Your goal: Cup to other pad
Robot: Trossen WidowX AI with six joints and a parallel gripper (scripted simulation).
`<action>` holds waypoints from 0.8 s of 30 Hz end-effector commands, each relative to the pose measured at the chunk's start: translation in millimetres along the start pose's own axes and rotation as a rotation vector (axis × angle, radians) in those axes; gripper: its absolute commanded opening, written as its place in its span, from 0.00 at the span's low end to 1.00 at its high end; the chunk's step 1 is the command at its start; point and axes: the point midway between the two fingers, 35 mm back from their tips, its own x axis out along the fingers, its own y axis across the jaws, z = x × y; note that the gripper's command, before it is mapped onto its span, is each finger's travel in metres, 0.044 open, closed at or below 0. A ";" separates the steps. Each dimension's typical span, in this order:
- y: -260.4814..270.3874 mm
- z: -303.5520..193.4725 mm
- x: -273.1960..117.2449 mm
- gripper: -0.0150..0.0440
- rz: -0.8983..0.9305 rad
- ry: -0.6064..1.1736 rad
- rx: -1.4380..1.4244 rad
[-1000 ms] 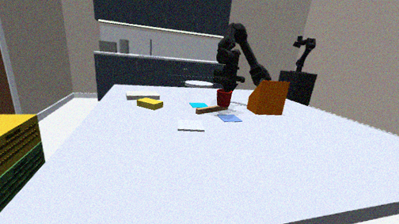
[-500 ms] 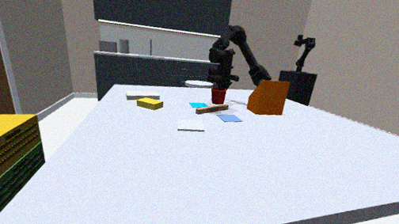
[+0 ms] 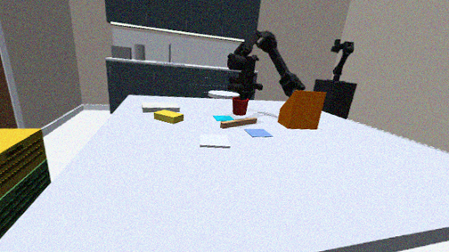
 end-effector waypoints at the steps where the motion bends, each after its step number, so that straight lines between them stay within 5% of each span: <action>1: -1.5 14.6 -1.7 0.25 0.004 -0.005 -0.002; 24: -11.4 81.3 -4.4 0.25 0.003 -0.008 -0.001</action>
